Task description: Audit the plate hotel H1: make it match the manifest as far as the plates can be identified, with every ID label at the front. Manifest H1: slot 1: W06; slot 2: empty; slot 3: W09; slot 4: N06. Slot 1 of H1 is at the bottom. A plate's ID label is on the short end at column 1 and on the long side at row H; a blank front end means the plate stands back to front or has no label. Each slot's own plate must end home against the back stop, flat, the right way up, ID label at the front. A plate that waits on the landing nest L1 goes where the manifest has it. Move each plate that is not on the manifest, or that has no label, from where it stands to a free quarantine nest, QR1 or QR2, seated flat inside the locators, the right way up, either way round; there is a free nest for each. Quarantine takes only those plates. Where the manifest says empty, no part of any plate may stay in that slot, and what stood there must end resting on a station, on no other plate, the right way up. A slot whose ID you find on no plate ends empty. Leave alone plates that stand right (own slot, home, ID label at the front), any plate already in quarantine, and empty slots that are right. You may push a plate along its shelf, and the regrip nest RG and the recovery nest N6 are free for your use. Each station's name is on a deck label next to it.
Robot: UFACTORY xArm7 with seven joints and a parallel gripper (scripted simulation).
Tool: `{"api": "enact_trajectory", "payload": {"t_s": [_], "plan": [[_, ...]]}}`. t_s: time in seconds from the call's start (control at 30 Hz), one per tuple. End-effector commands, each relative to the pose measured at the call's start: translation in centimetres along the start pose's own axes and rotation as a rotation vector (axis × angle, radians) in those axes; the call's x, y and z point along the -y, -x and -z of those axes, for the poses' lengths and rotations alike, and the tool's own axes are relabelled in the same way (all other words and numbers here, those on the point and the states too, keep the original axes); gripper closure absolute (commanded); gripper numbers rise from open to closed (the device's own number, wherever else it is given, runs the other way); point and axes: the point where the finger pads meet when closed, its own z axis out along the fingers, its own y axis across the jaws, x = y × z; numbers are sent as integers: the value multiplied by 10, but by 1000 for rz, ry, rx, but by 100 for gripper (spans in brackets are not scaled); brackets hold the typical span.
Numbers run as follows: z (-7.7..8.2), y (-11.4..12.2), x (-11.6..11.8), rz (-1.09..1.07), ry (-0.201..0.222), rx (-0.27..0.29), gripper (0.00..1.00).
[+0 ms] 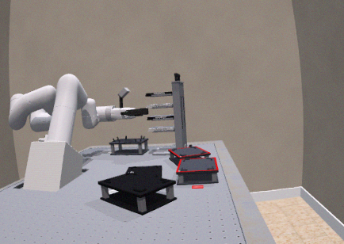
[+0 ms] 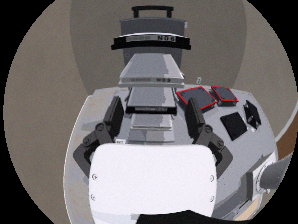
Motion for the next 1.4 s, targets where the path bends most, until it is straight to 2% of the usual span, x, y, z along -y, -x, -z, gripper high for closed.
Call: {"api": "enact_trajectory", "payload": {"t_s": [0.0,0.63,1.07,1.2,1.37], "plan": [[0,-1,0,-3,1,0,0],[0,-1,0,-3,1,0,0],[29,-1,0,-2,1,0,0],[30,-1,0,-2,1,0,0],[30,12,0,-2,1,0,0]]}}
